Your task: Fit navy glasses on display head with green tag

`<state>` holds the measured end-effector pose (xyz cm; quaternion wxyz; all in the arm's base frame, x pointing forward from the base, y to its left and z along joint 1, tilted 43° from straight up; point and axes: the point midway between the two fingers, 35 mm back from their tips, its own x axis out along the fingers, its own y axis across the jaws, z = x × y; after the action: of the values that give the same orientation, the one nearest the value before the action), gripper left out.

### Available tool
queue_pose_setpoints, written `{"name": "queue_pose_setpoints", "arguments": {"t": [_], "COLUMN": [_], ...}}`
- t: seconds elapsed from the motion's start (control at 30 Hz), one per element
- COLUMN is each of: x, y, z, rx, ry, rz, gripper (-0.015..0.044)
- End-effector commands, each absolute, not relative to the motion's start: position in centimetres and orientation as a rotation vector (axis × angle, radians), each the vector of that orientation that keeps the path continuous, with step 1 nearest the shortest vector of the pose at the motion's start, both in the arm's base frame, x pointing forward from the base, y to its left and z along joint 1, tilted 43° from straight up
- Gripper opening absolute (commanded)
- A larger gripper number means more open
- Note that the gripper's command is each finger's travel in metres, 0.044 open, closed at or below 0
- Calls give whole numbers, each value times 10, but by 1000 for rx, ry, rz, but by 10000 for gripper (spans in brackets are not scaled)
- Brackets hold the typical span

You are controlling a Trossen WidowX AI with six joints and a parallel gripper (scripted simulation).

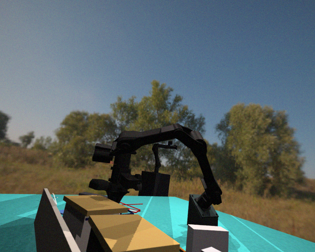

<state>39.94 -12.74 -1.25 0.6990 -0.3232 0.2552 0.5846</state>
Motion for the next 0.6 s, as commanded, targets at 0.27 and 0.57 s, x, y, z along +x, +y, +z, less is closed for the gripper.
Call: {"name": "queue_pose_setpoints", "arguments": {"t": [0.27,0.57], "x": [400,401], "y": [-125,-124], "z": [-15,-16], "rx": [-717,-717], "ry": [566,566], "rz": [1302,1302], "gripper": [0,0]}}
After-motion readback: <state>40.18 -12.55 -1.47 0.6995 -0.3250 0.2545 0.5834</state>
